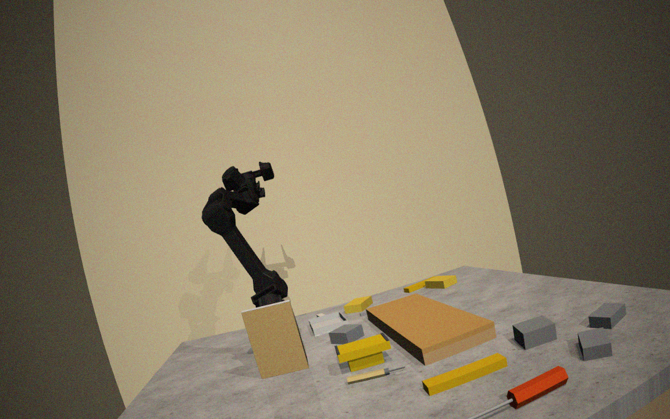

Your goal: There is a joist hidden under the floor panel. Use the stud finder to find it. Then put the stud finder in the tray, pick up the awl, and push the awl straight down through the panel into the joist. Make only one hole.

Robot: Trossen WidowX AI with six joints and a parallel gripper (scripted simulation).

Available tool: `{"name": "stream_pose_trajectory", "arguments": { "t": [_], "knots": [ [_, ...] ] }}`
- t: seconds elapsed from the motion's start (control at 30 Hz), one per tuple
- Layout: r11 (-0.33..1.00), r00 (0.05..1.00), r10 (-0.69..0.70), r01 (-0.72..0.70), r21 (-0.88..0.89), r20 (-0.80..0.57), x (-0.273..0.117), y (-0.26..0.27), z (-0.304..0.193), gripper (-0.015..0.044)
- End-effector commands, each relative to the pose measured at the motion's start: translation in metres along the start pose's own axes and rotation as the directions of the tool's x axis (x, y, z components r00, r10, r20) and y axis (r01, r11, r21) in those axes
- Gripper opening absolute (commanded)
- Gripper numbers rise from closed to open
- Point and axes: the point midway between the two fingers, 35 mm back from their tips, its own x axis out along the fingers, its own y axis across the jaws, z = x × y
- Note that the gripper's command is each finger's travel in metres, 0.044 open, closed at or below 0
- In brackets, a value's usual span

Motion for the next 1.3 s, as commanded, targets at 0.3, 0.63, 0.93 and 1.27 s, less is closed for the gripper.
{"name": "stream_pose_trajectory", "arguments": {
  "t": [0.3, 0.63, 0.93, 1.27],
  "knots": [
    [0.954, 0.843, 0.29, -0.292, -0.066, 0.454, -0.03, 0.123, 0.184, 0.044],
    [0.77, 0.551, 0.583, -0.61, -0.188, 0.597, -0.11, 0.257, 0.246, 0.044],
    [0.421, 0.212, 0.787, -0.871, -0.253, 0.579, -0.215, 0.369, 0.242, 0.044],
    [-0.12, -0.215, 0.85, -0.968, -0.222, 0.48, -0.355, 0.454, 0.196, 0.044]
  ]
}}
